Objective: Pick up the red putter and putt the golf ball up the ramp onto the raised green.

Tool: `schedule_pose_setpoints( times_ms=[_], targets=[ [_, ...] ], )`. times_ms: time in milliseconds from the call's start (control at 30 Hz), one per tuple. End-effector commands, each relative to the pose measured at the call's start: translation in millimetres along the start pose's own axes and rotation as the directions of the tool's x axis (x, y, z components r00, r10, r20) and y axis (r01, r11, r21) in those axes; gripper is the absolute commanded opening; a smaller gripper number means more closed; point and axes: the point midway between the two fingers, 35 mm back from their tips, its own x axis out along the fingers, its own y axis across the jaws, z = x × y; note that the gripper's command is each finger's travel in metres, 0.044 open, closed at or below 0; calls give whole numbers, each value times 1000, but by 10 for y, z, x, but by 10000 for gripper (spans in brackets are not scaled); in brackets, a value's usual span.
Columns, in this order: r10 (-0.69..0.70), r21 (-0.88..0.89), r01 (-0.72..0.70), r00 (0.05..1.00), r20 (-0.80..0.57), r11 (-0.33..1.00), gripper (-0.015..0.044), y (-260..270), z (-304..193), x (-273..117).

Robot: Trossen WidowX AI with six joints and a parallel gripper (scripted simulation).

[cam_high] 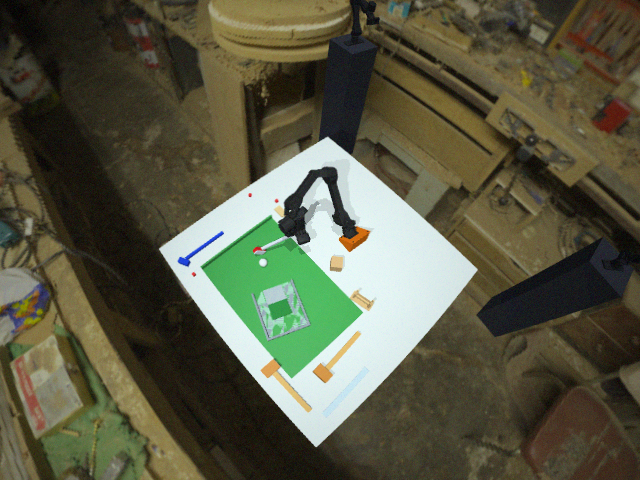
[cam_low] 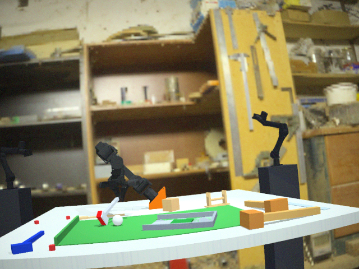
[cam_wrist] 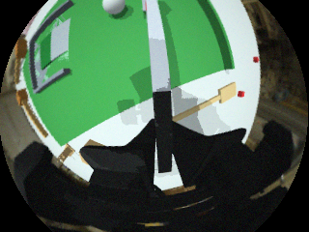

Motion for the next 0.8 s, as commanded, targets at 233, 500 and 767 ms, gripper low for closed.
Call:
schedule_pose_setpoints(
  times_ms=[233, 500, 767],
  targets=[
    [-3, 7, 3, 1000, 4, 1000, 0, -195, 0, 16],
    [10, 3, -10, 1000, 6, 1000, 0, 416, 89, 16],
    [0, 3, 0, 1000, 13, 1000, 0, 1166, -1, 14]
  ],
)
